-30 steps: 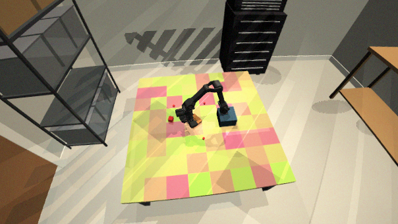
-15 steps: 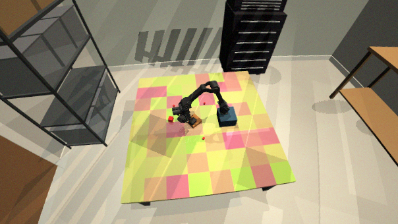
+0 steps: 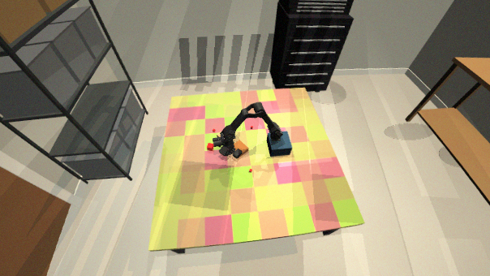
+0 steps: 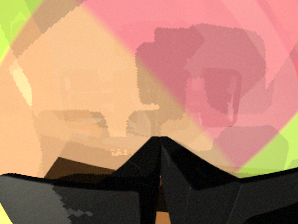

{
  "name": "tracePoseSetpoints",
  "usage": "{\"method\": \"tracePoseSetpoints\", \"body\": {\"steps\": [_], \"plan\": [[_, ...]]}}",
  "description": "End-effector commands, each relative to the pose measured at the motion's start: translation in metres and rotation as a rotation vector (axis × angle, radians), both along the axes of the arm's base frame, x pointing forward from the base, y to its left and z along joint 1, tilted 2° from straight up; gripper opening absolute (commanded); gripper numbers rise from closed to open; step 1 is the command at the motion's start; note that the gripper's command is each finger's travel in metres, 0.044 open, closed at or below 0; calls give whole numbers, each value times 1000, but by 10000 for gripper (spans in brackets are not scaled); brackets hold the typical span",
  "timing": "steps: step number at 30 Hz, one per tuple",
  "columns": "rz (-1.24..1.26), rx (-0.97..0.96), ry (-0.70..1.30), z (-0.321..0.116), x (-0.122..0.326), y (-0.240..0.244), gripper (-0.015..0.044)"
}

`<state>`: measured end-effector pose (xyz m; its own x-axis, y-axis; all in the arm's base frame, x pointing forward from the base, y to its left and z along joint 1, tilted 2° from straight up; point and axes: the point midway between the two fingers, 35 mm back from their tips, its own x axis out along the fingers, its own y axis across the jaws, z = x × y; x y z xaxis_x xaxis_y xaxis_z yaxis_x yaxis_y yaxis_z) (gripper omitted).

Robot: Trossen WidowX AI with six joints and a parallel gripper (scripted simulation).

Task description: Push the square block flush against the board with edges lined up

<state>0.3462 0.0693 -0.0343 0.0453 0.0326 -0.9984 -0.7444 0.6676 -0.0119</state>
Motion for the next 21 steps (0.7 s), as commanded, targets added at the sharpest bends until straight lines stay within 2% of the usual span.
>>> {"method": "tracePoseSetpoints", "body": {"steps": [1, 21], "plan": [[4, 2, 5, -4, -3, -2, 0], [4, 1, 5, -4, -7, -9, 0]]}}
